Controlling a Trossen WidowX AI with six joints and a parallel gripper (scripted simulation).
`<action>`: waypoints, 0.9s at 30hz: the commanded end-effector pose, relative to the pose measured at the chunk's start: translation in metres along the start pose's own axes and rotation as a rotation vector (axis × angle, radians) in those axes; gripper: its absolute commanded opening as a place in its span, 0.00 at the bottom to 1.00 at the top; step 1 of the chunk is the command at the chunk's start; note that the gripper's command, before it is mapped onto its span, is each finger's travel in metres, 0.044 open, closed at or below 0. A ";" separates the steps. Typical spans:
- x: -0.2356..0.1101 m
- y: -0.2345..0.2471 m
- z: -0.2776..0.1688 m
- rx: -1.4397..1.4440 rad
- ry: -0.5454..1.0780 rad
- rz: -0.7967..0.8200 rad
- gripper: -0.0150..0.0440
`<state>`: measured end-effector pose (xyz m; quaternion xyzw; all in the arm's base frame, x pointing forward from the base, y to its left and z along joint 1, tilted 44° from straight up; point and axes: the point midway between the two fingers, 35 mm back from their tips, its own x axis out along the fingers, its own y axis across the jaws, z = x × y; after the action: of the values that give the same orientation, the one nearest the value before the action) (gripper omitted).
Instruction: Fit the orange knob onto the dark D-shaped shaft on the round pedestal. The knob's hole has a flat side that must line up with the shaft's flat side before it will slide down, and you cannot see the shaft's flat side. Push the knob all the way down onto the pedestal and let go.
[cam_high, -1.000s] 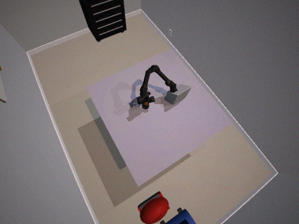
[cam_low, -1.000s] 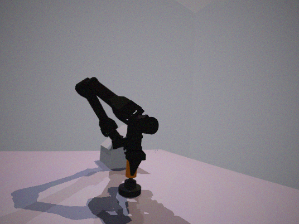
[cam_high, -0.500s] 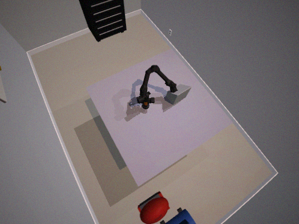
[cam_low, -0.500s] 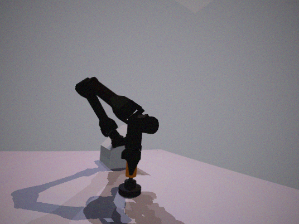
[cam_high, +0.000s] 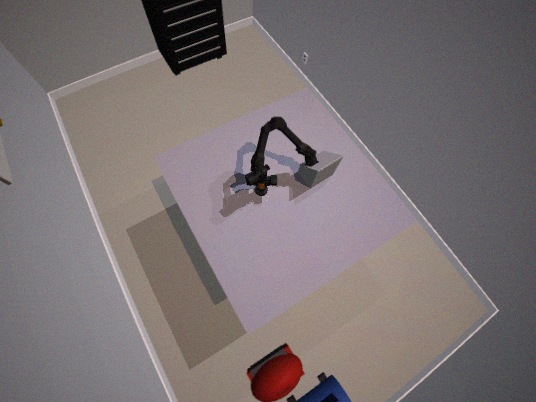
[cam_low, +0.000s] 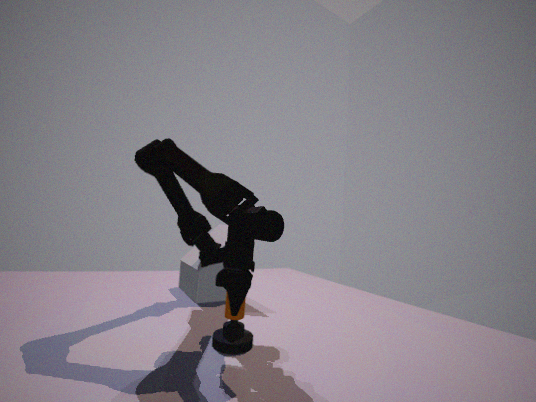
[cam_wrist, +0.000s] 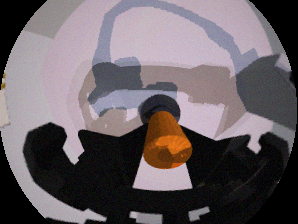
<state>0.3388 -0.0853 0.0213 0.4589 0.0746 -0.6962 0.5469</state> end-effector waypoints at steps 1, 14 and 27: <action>0.001 0.000 0.000 -0.003 -0.001 0.003 0.25; 0.011 -0.002 0.000 0.000 -0.002 0.003 0.25; 0.016 -0.001 0.000 0.004 0.000 0.000 0.25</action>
<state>0.3383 -0.0965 0.0090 0.4599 0.0731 -0.6965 0.5458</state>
